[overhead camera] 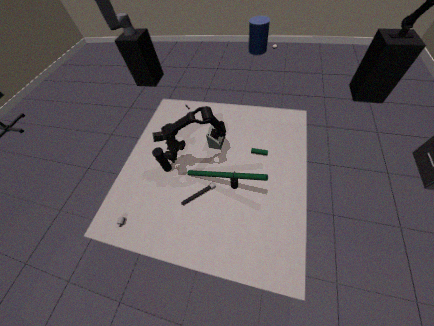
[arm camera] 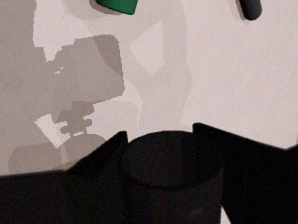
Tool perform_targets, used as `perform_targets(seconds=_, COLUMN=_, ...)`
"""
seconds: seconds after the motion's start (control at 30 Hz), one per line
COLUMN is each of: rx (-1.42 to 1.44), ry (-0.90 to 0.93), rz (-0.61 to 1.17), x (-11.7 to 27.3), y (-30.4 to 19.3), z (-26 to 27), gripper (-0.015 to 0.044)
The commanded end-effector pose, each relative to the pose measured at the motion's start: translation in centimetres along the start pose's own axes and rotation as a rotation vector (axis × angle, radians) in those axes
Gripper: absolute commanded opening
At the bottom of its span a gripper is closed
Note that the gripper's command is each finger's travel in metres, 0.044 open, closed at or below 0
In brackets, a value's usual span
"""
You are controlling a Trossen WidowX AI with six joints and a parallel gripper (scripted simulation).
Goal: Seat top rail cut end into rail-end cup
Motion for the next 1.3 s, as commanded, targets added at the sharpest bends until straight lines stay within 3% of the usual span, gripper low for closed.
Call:
perform_targets(seconds=0.0, rx=-0.034, ry=0.005, rz=0.015, x=-0.3, y=0.1, z=-0.3, gripper=0.0)
perform_targets(seconds=1.27, rx=-0.237, ry=0.014, rz=0.13, x=-1.5, y=0.2, z=-2.3, gripper=0.0)
Point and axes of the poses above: the point midway between the two fingers, 35 mm back from their tips, its own x axis back along the fingers, its own z axis across the jaws, y = z × x, the point moved 5 cm from there along x, back along the fingers, and after that the axes turned 5 degrees about x, right-handed, at the moved point
